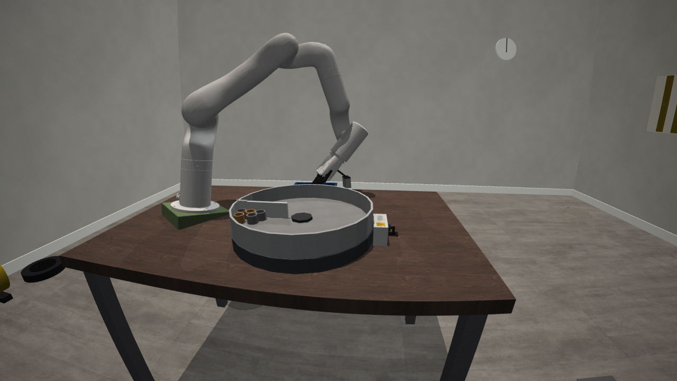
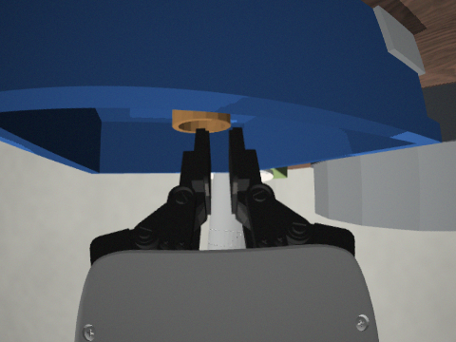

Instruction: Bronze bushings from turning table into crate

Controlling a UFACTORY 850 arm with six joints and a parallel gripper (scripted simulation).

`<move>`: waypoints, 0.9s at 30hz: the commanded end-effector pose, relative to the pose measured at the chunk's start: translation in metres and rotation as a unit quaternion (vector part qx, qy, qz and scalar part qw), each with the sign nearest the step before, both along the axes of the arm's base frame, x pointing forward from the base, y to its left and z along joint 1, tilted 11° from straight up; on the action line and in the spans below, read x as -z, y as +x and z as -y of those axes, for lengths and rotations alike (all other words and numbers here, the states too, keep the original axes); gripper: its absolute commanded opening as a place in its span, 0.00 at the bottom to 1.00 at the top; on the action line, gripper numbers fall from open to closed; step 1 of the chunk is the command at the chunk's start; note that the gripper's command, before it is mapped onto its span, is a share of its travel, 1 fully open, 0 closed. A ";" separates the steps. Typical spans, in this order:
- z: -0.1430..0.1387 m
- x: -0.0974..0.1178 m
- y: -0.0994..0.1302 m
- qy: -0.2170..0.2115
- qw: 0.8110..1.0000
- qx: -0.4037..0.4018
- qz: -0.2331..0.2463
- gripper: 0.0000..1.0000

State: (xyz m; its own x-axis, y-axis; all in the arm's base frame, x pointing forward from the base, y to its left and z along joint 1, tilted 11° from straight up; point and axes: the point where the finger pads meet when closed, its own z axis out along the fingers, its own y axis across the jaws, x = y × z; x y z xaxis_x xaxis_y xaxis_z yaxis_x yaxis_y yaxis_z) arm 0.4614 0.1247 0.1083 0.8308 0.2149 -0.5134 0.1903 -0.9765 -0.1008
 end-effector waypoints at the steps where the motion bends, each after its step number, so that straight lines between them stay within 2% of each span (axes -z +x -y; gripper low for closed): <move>1: 0.000 -0.001 0.001 0.000 1.000 0.000 0.001 0.12; 19: 0.000 -0.002 0.001 0.000 1.000 0.000 0.001 0.12; 27: 0.002 -0.018 -0.002 0.000 1.000 0.000 0.001 0.12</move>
State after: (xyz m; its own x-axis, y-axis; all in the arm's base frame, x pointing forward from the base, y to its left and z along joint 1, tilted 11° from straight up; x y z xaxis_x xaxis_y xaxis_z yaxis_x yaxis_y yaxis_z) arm 0.4602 0.1237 0.1160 0.8307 0.2149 -0.5136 0.1903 -0.9765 -0.1008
